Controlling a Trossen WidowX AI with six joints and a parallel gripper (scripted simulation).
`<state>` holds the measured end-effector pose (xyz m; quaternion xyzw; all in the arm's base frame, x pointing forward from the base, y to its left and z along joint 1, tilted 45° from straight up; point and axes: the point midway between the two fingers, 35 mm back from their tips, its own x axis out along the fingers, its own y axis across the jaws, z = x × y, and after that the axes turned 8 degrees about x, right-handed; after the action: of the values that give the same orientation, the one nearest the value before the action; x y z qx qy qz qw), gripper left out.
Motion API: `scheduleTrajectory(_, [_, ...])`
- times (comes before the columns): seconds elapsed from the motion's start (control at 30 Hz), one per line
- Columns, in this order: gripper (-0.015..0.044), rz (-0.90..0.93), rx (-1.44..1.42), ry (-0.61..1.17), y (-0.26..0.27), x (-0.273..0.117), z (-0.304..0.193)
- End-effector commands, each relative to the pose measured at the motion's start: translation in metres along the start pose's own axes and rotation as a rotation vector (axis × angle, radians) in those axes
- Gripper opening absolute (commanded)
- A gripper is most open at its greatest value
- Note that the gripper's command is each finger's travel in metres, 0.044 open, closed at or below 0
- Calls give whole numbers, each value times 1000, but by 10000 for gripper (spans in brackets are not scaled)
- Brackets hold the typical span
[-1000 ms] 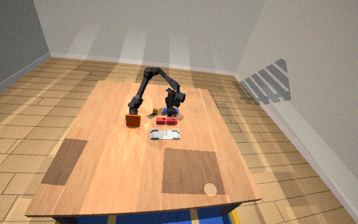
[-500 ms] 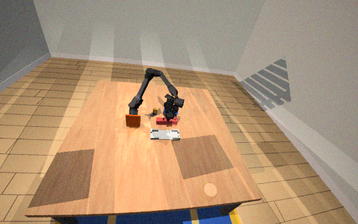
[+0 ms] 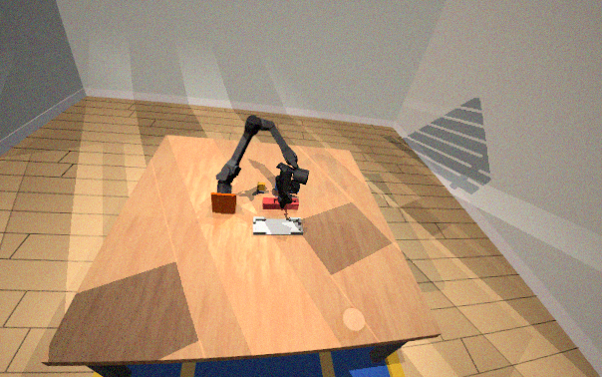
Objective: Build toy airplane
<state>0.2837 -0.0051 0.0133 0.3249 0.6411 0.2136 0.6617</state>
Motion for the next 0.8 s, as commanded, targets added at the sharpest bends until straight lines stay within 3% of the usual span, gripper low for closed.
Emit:
scheduleTrajectory(0.0, [440, 6, 6, -1, 0, 8, -1])
scheduleTrajectory(0.47, [440, 8, 6, 0, 1, 27, -2])
scheduleTrajectory(0.77, [204, 8, 6, 0, 1, 27, -2])
